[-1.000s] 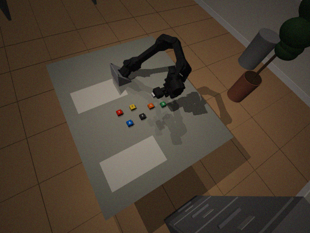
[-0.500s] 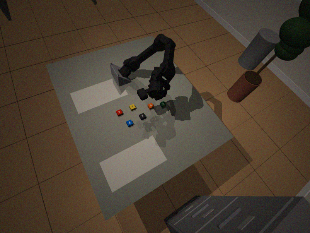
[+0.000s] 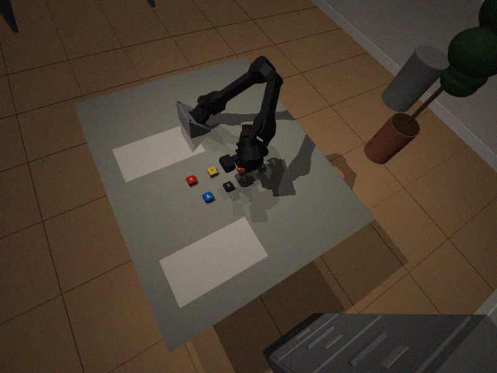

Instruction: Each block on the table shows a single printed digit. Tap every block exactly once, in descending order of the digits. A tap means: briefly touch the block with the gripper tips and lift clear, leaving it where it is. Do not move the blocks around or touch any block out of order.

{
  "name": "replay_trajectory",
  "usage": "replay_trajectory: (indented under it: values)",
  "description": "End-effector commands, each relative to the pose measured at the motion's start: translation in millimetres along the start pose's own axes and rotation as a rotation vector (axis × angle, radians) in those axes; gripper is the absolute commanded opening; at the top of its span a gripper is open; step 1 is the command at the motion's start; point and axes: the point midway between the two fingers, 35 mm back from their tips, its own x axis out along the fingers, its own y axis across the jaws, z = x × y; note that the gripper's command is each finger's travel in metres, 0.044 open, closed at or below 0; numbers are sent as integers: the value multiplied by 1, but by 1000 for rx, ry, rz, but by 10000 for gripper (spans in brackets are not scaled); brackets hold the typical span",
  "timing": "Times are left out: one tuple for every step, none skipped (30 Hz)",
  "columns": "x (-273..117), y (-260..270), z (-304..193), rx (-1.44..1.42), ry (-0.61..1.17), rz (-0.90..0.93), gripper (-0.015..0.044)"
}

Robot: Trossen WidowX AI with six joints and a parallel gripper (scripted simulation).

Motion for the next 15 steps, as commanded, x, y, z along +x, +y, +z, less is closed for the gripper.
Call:
replay_trajectory:
  values:
    - [7, 1, -1, 6, -1, 5, 20]
    - [9, 1, -1, 6, -1, 5, 20]
    - [10, 1, 0, 6, -1, 5, 20]
    - [12, 1, 0, 6, -1, 5, 20]
    - [14, 1, 0, 6, -1, 5, 20]
    - [15, 1, 0, 6, -1, 5, 20]
    - [17, 1, 0, 6, -1, 5, 20]
    - [18, 1, 0, 6, -1, 5, 20]
    - [20, 1, 0, 6, -1, 5, 20]
    - [21, 1, -1, 6, -1, 5, 20]
    - [23, 1, -1, 5, -1, 6, 20]
    - [25, 1, -1, 5, -1, 6, 20]
    - [26, 1, -1, 5, -1, 6, 20]
    - [28, 1, -1, 5, -1, 6, 20]
    - [29, 1, -1, 5, -1, 6, 20]
